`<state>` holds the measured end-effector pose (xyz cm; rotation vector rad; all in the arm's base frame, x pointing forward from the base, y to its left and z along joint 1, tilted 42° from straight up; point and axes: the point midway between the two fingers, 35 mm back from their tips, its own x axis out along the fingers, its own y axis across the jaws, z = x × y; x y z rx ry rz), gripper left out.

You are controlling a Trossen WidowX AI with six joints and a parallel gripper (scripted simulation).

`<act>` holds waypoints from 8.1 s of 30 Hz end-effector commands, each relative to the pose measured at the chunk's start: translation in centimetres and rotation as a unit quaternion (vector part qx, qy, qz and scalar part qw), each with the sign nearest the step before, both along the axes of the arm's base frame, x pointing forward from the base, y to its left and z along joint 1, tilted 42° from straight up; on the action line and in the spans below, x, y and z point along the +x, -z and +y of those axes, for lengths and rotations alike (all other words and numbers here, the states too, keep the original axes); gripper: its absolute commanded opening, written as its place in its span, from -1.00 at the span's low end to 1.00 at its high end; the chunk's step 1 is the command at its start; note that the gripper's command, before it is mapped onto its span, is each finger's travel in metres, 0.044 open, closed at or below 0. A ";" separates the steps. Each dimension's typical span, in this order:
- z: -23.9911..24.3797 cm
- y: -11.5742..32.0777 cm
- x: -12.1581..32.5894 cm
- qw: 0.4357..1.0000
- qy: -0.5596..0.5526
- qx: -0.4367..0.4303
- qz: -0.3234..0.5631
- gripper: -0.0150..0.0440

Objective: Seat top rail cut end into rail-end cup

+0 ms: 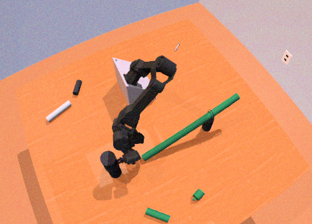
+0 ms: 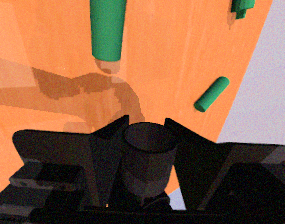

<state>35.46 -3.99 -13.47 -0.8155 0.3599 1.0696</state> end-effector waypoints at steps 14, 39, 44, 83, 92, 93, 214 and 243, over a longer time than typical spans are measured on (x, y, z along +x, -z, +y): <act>0.0 0.0 -0.3 1.000 -0.012 0.000 -0.010 -0.49; 0.0 -2.2 -0.3 1.000 -0.010 0.000 -0.008 1.00; 0.1 -4.0 -0.5 1.000 -0.007 0.000 -0.006 1.00; 2.7 -19.9 -3.3 0.705 0.444 0.325 0.449 1.00; 2.7 -19.9 -3.3 0.705 0.444 0.325 0.449 1.00; 2.7 -19.9 -3.3 0.705 0.444 0.325 0.449 1.00; 18.0 -8.7 -1.8 0.004 0.706 0.216 0.675 0.11; 11.5 -11.7 -2.2 0.019 0.789 0.227 0.571 -0.49</act>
